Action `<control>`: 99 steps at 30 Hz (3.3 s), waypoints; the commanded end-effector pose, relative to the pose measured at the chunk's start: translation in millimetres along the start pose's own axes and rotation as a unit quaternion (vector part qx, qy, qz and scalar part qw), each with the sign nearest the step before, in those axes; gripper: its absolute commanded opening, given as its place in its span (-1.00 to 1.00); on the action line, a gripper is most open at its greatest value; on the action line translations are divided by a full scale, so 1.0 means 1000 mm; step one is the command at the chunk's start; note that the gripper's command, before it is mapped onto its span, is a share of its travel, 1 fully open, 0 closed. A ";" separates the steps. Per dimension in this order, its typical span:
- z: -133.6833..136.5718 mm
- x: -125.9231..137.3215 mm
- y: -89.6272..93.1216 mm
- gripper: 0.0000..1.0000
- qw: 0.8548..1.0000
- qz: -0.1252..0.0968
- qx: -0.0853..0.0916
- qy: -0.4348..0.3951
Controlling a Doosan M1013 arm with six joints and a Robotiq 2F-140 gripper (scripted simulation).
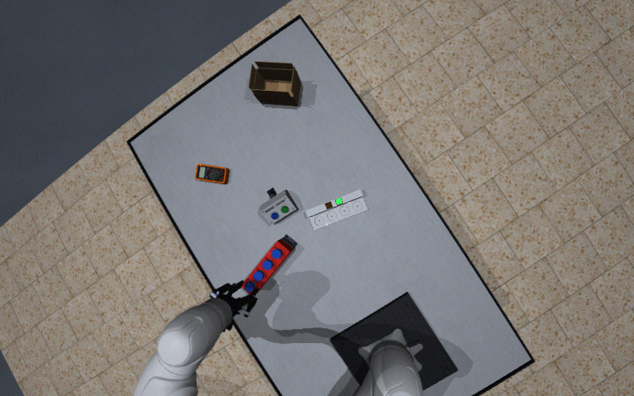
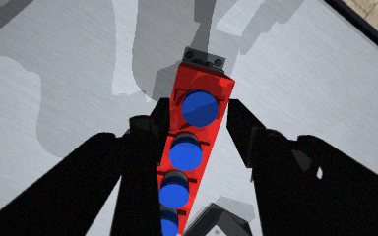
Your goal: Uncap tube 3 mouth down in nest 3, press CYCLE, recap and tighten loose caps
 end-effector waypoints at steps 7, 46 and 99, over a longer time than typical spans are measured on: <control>0.003 -0.002 0.010 -0.18 1.000 0.002 0.004 0.001; 0.002 -0.002 0.018 -0.41 1.000 0.001 0.003 0.000; 0.003 -0.002 -0.006 -0.18 0.970 0.002 0.003 0.243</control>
Point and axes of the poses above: the point where the finger pads meet when closed, its own y axis out along the fingers, its own z axis across the jaws, x = y × z, the point moved 5 cm from there along -y, back along the fingers, and after that the axes turned 15 degrees about y, right-handed, at the moved point
